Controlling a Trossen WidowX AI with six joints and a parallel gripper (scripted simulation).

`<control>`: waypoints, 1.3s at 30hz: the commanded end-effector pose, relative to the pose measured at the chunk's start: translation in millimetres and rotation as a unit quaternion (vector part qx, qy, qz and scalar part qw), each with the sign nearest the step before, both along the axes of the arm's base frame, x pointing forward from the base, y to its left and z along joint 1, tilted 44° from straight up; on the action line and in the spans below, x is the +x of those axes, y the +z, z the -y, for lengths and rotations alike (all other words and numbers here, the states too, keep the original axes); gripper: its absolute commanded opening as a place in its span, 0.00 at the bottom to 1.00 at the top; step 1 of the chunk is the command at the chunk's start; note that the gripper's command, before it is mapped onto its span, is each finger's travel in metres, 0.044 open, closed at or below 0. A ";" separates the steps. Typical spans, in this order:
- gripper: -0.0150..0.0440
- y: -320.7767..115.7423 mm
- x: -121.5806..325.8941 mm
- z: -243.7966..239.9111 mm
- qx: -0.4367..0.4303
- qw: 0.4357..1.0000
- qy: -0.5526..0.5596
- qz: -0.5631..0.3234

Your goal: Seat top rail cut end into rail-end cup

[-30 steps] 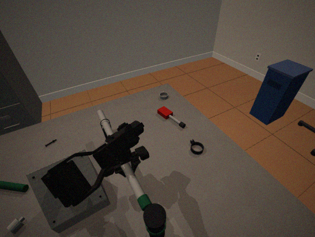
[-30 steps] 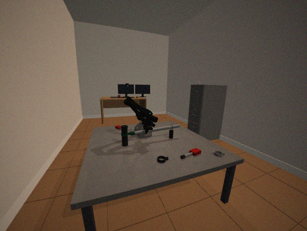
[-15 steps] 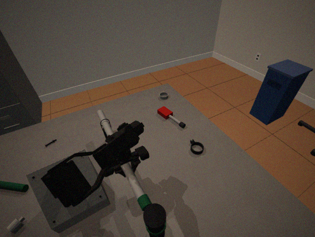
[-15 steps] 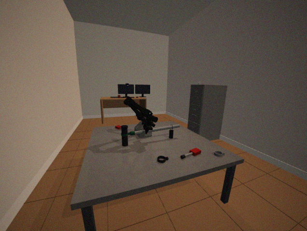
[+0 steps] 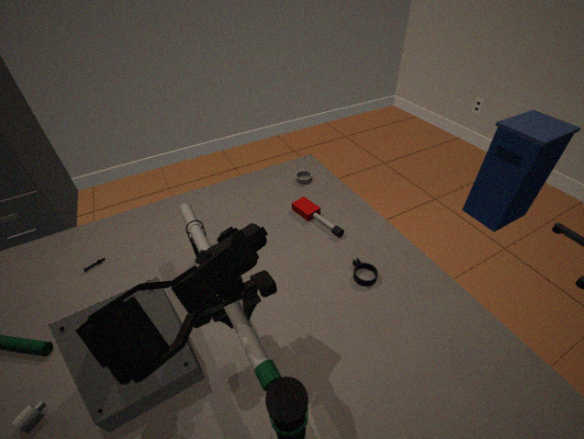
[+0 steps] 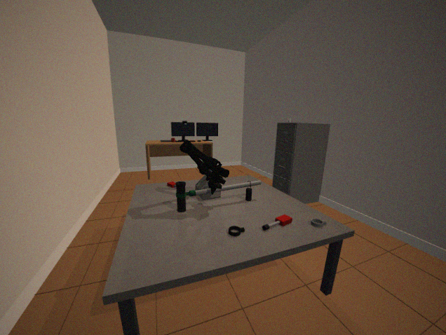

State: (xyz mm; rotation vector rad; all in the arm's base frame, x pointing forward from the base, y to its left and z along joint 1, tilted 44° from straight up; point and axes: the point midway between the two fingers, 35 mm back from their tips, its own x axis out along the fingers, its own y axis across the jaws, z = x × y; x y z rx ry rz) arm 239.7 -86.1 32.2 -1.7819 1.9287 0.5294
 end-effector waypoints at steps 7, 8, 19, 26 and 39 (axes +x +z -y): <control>0.25 3.3 1.2 0.6 -0.004 1.000 0.002 -0.001; 0.25 3.5 1.3 0.7 -0.004 1.000 0.002 -0.001; 0.25 5.8 2.2 1.2 -0.006 1.000 0.003 -0.002; 0.25 7.0 3.0 1.4 -0.007 1.000 0.004 -0.003; 0.25 3.8 1.0 0.9 -0.003 1.000 0.000 -0.003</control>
